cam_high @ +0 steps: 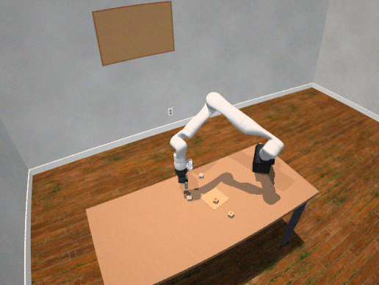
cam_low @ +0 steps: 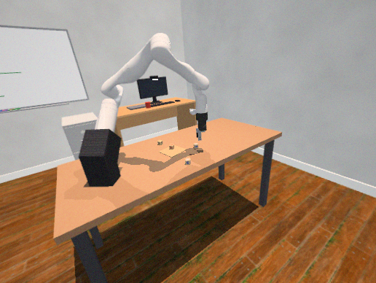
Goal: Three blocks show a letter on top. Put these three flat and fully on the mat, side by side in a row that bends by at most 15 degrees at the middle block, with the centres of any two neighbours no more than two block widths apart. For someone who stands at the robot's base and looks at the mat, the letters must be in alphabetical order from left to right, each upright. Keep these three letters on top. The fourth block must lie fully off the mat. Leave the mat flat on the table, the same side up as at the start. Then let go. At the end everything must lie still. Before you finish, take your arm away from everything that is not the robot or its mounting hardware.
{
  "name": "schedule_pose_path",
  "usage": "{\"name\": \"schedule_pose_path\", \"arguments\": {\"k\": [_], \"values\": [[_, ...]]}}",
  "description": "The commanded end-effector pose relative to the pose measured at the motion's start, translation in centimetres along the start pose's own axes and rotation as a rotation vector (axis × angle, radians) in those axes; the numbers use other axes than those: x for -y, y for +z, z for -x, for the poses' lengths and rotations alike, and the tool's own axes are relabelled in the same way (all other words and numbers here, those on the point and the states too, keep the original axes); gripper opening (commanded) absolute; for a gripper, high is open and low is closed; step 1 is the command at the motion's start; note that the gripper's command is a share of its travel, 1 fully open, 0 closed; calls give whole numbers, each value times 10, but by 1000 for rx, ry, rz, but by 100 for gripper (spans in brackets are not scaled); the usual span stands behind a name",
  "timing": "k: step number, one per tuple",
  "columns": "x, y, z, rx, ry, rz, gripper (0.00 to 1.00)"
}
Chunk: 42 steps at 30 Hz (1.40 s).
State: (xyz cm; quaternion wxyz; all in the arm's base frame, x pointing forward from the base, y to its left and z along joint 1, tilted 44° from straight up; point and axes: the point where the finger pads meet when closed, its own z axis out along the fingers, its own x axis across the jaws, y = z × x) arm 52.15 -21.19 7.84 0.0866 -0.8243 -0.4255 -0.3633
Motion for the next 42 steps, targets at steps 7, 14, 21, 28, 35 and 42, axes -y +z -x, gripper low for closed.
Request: {"name": "schedule_pose_path", "arguments": {"k": [7,14,21,28,35,42], "values": [[5,0,17,4,-10,1,100],[10,0,31,5,-10,1,100],[16,0,47,6,-10,1,100],[22,0,62,6,-10,0,100],[29,0,76,5,-10,0,100],[29,0,76,5,-10,0,100]]}}
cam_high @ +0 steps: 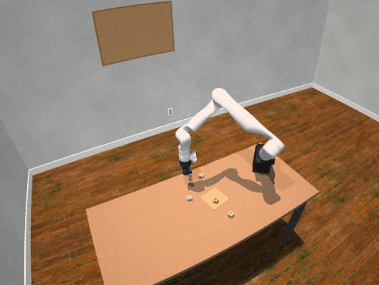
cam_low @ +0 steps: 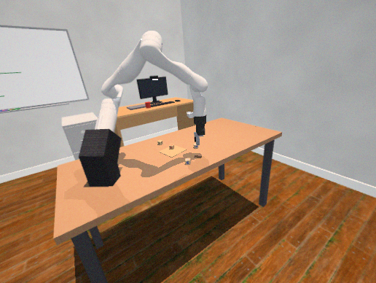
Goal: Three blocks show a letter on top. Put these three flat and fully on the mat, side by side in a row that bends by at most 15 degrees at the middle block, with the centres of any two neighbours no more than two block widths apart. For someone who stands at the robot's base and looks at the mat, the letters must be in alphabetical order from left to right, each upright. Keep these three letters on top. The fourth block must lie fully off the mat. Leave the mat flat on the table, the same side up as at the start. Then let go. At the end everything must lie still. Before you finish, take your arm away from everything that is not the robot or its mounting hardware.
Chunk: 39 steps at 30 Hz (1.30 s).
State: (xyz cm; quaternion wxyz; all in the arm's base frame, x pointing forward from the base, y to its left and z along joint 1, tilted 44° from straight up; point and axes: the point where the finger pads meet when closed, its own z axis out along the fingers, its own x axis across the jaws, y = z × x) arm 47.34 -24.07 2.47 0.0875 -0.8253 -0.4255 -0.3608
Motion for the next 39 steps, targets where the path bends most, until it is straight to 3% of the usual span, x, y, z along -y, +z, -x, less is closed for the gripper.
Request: {"name": "schedule_pose_path", "arguments": {"k": [1,2,10,11,19,20,39], "values": [[1,0,4,1,-11,4,100],[8,0,17,0,-11,4,100],[8,0,17,0,-11,4,100],[15,0,30,-1,-11,4,100],[15,0,30,-1,-11,4,100],[22,1,42,-3,-11,4,100],[34,1,60,-6,-12,5,100]]}}
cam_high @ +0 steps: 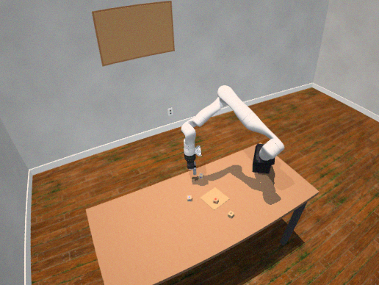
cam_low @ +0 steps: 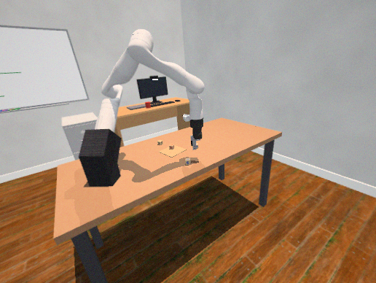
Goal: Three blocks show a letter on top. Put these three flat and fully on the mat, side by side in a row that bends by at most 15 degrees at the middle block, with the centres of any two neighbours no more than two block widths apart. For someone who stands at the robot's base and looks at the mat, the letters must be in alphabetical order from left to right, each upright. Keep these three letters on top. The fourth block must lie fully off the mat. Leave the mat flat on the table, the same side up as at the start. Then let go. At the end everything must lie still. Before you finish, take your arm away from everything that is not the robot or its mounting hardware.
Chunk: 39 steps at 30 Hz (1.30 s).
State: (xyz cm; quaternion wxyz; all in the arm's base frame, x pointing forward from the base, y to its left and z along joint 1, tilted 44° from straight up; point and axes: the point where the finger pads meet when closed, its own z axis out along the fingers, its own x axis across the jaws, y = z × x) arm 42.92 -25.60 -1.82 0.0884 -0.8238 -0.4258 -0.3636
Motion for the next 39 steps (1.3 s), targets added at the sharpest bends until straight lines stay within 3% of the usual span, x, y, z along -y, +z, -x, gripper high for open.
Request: {"name": "schedule_pose_path", "arguments": {"k": [1,22,39], "values": [[2,0,5,0,-10,4,100],[17,0,25,-5,-10,6,100],[17,0,26,-5,-10,6,100]]}}
